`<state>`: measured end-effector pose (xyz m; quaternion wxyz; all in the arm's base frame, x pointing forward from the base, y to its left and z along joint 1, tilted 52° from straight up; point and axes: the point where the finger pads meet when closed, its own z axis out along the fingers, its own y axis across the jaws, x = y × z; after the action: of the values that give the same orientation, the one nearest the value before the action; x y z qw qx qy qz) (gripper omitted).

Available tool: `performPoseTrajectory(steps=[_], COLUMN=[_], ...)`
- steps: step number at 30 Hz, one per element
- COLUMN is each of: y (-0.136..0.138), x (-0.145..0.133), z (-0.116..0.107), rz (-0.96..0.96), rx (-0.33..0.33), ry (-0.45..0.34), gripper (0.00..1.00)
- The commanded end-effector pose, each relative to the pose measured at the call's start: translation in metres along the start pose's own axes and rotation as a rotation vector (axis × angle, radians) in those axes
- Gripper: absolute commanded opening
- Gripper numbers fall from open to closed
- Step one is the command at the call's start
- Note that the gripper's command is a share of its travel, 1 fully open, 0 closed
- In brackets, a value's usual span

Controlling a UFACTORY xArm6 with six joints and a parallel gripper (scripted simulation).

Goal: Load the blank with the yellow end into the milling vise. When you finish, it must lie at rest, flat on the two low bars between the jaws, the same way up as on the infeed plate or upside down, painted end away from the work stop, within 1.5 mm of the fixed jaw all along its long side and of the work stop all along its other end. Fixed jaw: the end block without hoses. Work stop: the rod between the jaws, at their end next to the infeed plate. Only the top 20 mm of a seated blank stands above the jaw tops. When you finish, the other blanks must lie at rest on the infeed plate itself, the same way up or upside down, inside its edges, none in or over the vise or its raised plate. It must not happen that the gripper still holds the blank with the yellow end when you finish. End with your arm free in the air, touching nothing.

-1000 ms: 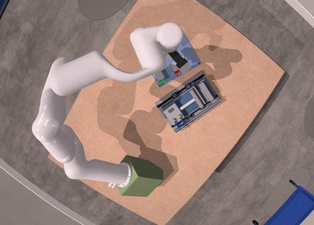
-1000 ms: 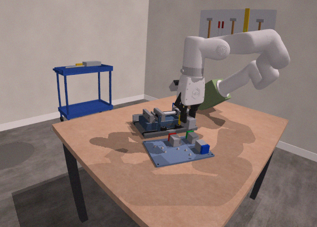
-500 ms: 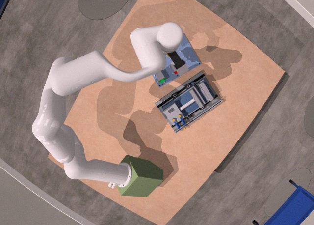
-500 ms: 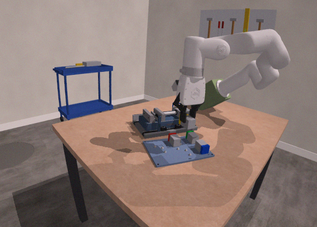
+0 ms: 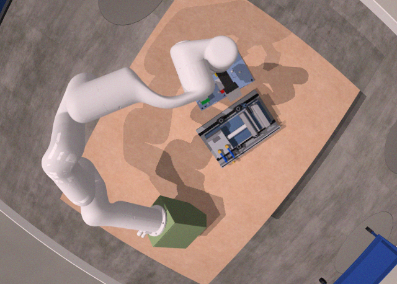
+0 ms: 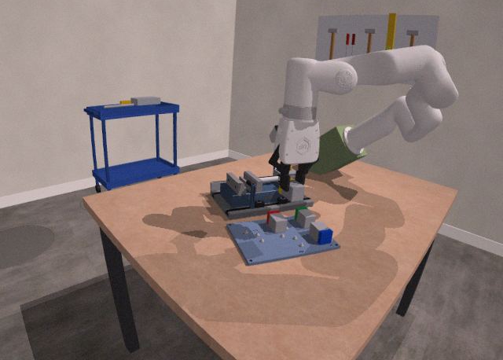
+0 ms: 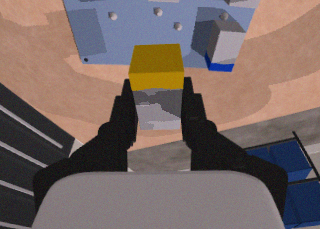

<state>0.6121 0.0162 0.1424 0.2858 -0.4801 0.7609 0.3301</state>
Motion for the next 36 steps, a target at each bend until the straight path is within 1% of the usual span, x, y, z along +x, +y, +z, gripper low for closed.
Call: performPoseTrajectory(steps=[1, 3, 10, 20, 27, 36], y=[-0.002, -0.003, -0.003, -0.006, -0.006, -0.008], x=[0.017, 0.027, 0.027, 0.076, 0.076, 0.121], z=[-0.002, -0.001, -0.001, 0.0, 0.0, 0.001], rz=[-0.002, -0.002, -0.002, -0.002, -0.002, -0.002], rx=[0.005, 0.005, 0.005, 0.005, 0.005, 0.005], ry=[-0.001, -0.001, -0.001, -0.001, -0.001, 0.0], gripper=[0.0, 0.0, 0.0, 0.0, 0.0, 0.0])
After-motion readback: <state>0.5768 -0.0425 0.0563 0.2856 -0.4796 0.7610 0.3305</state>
